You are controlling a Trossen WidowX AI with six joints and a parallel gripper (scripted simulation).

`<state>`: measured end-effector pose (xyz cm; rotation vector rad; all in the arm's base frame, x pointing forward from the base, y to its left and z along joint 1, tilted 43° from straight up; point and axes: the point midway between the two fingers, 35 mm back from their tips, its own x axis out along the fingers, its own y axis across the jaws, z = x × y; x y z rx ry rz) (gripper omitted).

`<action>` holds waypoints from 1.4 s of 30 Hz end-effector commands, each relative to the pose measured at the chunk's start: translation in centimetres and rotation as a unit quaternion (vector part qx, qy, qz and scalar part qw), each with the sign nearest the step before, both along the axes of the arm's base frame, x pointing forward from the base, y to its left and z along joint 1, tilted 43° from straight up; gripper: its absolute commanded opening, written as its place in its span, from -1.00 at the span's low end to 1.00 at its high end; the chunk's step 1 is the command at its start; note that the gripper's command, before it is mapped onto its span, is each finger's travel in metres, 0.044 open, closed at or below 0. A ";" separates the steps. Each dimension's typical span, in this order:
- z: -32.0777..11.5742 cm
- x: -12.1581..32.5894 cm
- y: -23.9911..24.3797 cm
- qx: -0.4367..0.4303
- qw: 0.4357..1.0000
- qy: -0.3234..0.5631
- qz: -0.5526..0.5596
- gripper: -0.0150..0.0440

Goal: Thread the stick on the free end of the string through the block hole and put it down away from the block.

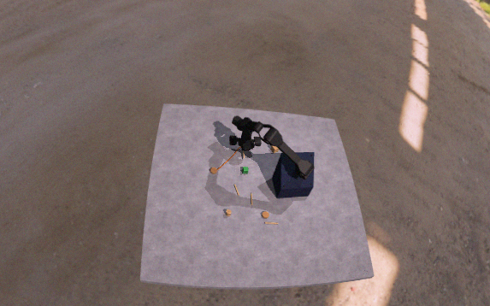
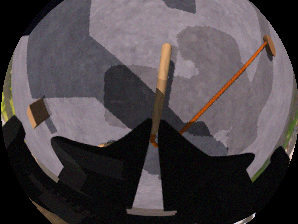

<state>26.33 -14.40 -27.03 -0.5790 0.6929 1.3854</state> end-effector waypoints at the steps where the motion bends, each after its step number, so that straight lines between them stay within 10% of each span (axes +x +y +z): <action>1: 0.1 0.0 0.2 0.000 1.000 0.000 -0.003 -0.49; 42: 3.5 0.7 4.0 0.001 1.000 0.000 -0.003 -0.49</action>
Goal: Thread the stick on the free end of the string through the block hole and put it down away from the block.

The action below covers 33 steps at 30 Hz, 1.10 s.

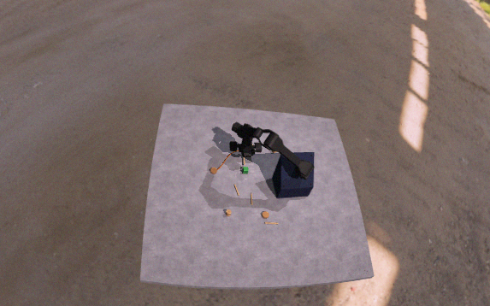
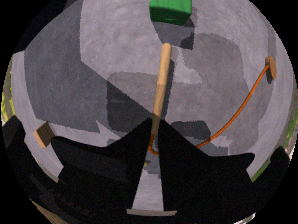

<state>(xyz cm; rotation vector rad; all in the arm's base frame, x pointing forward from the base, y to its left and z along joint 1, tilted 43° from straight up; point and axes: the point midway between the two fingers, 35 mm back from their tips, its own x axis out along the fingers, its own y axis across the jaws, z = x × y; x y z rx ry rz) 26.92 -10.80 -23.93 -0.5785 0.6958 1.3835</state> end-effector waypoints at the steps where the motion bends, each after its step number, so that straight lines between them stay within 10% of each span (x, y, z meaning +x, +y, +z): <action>1: 0.5 0.1 0.5 0.001 1.000 -0.001 -0.002 -0.49; 33: 2.5 0.3 2.8 0.002 1.000 0.000 -0.002 -0.49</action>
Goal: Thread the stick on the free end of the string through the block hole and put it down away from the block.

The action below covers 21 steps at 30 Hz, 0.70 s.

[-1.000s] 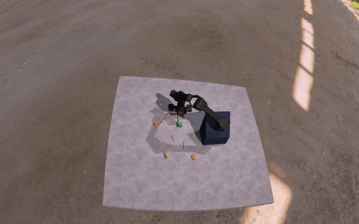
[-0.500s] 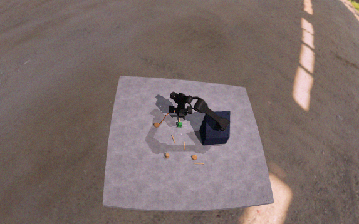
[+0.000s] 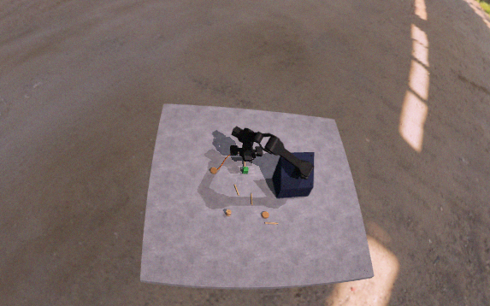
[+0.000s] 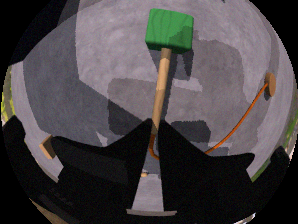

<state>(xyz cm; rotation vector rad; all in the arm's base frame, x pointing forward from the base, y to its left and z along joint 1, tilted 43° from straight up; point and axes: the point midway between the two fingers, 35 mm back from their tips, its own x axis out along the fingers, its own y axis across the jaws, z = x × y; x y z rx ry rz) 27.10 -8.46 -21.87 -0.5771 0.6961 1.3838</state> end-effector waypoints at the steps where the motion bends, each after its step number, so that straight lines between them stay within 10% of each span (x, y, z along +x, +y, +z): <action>1: 0.5 0.2 0.5 0.002 1.000 -0.001 -0.002 -0.49; 21: 2.3 0.4 2.5 0.003 1.000 0.000 -0.002 -0.49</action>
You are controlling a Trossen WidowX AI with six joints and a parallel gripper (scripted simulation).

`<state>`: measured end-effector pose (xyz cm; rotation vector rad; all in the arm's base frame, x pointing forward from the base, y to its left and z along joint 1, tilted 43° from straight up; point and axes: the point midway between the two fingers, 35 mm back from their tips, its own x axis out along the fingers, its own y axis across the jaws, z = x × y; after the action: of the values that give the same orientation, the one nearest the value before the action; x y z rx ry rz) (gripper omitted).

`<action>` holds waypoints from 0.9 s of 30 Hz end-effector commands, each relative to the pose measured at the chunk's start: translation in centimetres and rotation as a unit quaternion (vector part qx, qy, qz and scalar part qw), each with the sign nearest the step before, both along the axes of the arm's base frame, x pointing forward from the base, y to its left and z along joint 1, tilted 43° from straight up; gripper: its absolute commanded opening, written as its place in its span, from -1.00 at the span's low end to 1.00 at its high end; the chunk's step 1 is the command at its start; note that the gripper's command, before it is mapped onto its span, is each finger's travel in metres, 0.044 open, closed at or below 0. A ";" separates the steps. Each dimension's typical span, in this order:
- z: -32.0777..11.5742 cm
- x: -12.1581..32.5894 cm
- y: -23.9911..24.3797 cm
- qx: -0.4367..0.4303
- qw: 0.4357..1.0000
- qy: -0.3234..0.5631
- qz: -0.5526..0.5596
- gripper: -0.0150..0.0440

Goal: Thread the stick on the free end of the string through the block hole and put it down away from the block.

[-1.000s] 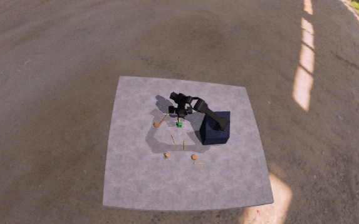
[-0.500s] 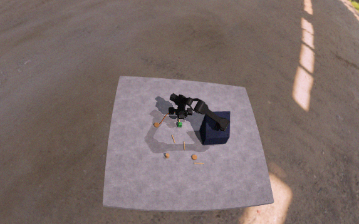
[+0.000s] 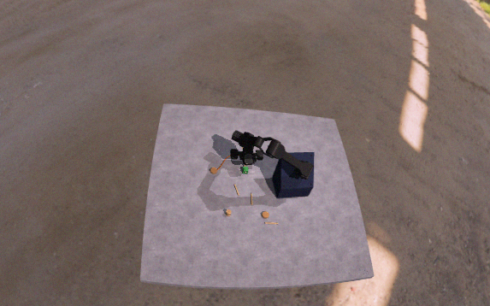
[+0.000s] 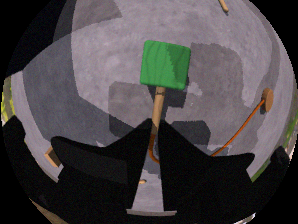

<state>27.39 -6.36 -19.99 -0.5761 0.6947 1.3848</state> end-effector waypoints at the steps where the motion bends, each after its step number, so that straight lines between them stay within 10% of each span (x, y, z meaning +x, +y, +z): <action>1: 0.5 0.1 0.5 0.002 1.000 0.000 -0.002 -0.49; 17: 1.8 0.3 1.9 0.002 1.000 0.000 -0.002 -0.49; 22: 1.5 0.2 1.7 0.001 1.000 0.000 0.000 -0.07; 27: 2.2 0.3 0.9 0.000 1.000 0.000 0.000 -0.07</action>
<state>27.58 -4.68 -18.40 -0.5711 0.6944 1.3887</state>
